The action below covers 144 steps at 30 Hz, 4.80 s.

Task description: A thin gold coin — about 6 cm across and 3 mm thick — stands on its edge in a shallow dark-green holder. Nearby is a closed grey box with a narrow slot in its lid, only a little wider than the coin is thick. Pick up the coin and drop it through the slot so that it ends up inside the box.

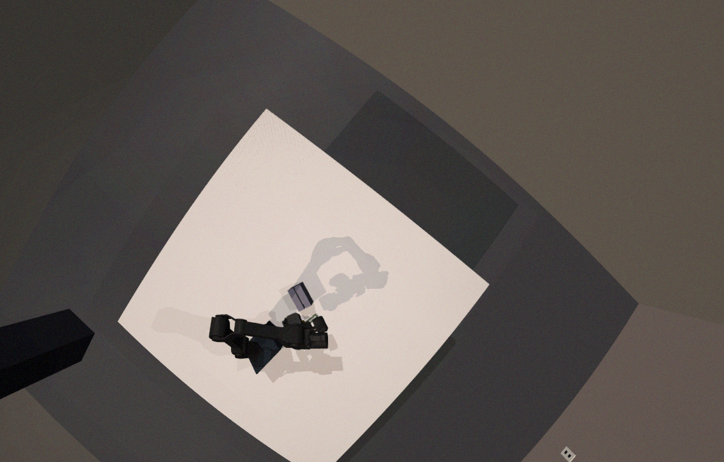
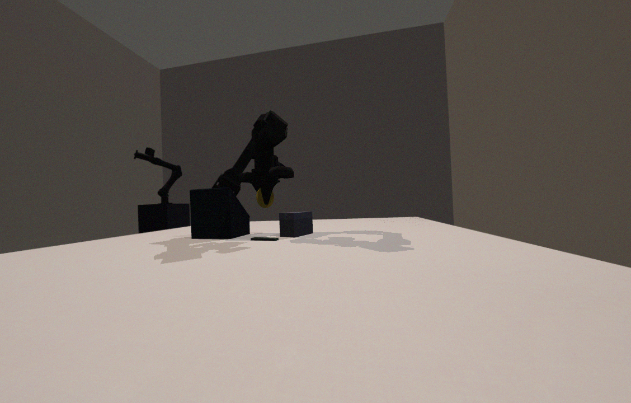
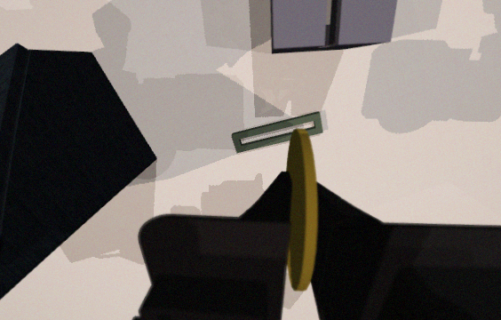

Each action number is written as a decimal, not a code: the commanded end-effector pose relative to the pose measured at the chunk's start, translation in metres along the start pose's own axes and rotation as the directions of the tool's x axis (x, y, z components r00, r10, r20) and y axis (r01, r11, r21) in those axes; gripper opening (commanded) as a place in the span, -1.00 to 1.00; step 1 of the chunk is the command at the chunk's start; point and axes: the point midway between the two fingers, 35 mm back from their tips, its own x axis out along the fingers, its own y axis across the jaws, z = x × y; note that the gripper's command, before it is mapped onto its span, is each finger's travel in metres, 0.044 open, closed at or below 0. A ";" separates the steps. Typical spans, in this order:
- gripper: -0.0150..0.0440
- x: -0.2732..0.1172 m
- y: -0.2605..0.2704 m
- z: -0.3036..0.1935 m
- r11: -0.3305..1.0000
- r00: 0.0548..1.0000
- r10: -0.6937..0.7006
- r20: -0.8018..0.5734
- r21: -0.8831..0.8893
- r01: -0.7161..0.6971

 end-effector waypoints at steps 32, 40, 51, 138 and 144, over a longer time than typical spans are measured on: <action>-0.49 -0.002 -0.015 0.062 0.998 1.000 -0.005 -0.005 -0.062 0.005; -0.49 -0.002 -0.017 0.082 0.998 1.000 -0.005 -0.001 -0.060 0.005; -0.49 -0.001 -0.017 0.111 0.998 1.000 -0.002 0.008 -0.057 0.002; 0.32 0.010 -0.017 0.115 0.998 1.000 0.007 0.001 -0.056 -0.007; 0.85 -0.011 -0.016 0.115 0.999 1.000 0.008 0.001 -0.053 -0.008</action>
